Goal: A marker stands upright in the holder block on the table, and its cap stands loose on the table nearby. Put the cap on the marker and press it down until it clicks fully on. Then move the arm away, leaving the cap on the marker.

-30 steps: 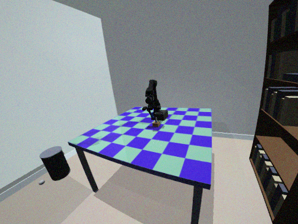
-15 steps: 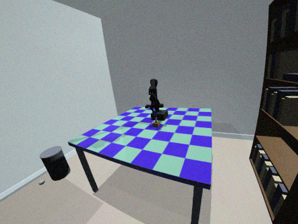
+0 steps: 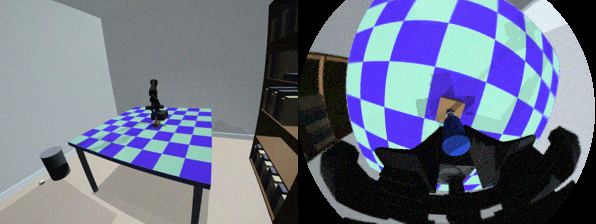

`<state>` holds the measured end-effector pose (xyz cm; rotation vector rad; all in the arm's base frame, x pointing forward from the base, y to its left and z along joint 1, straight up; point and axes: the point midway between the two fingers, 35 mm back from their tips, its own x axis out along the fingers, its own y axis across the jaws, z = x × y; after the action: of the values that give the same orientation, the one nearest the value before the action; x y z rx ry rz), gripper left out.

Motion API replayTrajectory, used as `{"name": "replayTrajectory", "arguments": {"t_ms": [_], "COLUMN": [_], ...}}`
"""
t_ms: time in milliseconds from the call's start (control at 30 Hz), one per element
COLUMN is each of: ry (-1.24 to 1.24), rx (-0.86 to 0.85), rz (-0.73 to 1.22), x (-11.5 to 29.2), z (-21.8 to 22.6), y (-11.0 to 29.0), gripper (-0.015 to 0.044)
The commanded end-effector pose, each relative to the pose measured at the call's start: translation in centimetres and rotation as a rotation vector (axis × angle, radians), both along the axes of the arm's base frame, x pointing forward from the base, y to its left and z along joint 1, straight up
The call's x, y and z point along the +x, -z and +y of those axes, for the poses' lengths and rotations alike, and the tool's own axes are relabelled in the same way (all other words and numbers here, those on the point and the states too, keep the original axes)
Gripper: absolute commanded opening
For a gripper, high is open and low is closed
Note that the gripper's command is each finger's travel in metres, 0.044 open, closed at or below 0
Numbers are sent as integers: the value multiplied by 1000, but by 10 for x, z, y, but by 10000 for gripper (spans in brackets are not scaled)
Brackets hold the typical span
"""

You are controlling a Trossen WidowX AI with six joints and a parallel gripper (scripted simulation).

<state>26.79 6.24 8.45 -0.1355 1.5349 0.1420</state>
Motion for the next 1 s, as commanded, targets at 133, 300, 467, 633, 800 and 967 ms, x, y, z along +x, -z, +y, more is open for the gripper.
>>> {"name": "replayTrajectory", "arguments": {"t_ms": [133, 300, 467, 633, 800, 967], "ry": [6, 6, 6, 6, 6, 6], "rx": [-3, -3, -3, -3, -3, -3], "rz": [11, 11, 11, 11, 11, 11], "x": [-1, -1, -1, -2, -2, -1], "z": [0, 0, 0, -1, -1, 0], "y": [16, 24, 33, 40, 48, 56], "gripper": [0, 0, 0, 0, 0, 0]}}
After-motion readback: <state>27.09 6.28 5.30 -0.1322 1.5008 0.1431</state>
